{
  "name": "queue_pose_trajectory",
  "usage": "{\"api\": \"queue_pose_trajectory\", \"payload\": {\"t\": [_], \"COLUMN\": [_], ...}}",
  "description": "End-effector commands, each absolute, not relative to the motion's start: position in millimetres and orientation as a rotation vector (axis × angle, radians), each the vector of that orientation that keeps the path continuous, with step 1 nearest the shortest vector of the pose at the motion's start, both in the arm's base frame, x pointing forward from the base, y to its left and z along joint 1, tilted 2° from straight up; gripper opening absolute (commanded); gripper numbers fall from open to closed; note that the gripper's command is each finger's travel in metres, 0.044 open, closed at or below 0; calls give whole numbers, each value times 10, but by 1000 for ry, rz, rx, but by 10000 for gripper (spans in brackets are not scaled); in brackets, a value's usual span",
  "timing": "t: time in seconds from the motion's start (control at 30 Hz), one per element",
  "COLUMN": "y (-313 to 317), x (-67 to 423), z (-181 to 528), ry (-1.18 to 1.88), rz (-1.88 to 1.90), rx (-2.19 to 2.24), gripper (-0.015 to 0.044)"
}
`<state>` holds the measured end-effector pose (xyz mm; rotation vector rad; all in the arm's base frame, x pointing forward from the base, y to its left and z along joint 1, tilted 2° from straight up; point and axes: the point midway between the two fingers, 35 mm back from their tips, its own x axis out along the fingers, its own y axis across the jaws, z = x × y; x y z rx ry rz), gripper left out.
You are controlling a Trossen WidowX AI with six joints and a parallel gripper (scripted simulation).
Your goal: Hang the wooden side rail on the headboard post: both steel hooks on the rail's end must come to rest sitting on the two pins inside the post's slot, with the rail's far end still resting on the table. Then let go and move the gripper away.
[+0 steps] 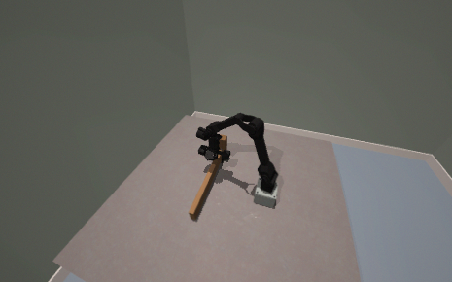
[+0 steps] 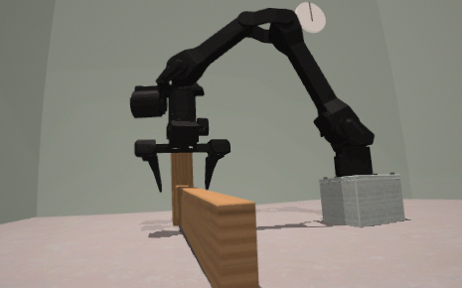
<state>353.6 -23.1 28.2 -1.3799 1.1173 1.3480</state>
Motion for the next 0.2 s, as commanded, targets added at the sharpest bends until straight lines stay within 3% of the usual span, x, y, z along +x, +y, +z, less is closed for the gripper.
{"api": "queue_pose_trajectory", "payload": {"t": [0.0,0.17], "y": [-229,-229], "x": [3537,3537], "z": [284,284], "ry": [1116,1116], "rz": [1349,1349], "rx": [-1381,-1381], "gripper": [440,440]}}
